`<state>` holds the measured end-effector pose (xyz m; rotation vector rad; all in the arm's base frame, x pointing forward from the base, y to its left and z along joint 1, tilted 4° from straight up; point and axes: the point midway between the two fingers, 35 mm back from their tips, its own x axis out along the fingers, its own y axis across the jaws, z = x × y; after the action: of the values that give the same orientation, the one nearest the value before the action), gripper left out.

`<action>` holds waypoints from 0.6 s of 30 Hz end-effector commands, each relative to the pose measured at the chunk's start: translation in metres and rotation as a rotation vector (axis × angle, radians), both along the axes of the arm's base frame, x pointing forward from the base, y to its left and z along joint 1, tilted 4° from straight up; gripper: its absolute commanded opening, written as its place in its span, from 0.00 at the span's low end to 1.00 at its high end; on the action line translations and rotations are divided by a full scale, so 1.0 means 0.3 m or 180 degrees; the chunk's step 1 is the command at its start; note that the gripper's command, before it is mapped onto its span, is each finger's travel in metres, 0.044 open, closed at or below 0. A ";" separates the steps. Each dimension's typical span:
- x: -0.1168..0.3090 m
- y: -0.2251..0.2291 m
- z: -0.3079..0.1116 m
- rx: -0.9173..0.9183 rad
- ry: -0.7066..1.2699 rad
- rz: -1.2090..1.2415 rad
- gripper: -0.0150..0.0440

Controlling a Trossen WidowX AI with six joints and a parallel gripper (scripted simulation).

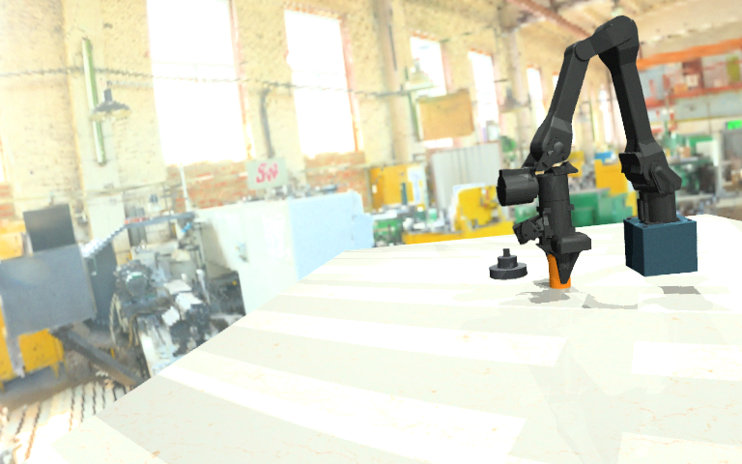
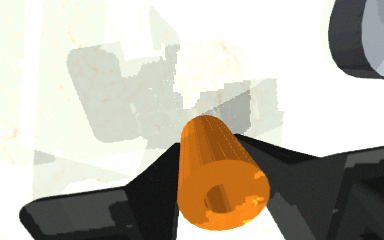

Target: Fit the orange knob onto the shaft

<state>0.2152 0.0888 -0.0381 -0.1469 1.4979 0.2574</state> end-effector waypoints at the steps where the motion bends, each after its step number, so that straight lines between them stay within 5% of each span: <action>1: 0.010 0.003 0.026 -0.0007 -0.0006 -0.0009 0.31; 18: 0.021 0.019 0.393 -0.0004 -0.0012 -0.0009 0.25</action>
<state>0.2223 0.0948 0.0578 -0.1490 1.5120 0.2561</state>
